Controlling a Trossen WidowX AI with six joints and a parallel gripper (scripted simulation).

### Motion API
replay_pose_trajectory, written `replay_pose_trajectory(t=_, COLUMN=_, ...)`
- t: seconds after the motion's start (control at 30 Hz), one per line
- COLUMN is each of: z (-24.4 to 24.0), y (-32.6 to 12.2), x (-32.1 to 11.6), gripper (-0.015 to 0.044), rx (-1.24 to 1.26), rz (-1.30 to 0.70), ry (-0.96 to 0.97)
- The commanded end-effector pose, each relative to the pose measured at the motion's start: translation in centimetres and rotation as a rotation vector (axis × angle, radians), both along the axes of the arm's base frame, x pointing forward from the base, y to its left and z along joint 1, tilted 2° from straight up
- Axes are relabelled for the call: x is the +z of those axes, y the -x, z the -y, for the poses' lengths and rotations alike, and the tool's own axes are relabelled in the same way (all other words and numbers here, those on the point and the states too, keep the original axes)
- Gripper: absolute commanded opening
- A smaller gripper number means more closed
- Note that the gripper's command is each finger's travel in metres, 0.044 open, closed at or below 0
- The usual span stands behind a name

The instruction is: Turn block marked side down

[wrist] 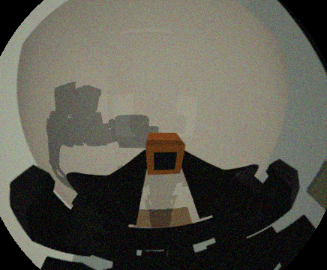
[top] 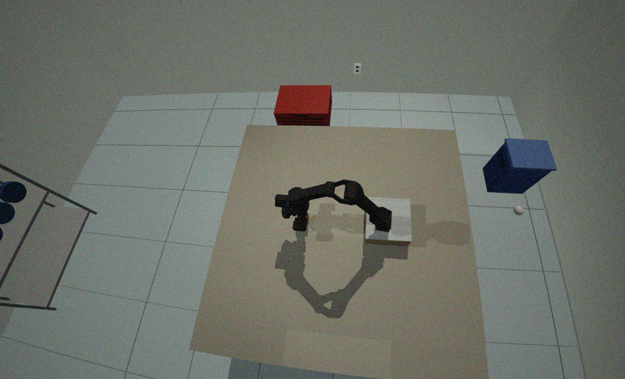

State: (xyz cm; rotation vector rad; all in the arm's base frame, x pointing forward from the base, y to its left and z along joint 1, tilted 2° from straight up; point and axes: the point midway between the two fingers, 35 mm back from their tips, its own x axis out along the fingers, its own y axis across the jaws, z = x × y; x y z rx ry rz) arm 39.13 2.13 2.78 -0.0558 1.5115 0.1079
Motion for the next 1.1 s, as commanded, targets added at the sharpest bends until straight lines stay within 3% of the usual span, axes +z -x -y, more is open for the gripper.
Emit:
replay_pose_trajectory(t=0.0, z=0.0, y=-0.1, x=0.2, gripper=0.0, rx=-0.001, rz=0.02, ry=-0.005)
replay_pose_trajectory(t=1.07, z=0.0, y=0.3, x=-0.7, gripper=0.0, rx=-0.017, rz=0.49, ry=-0.055)
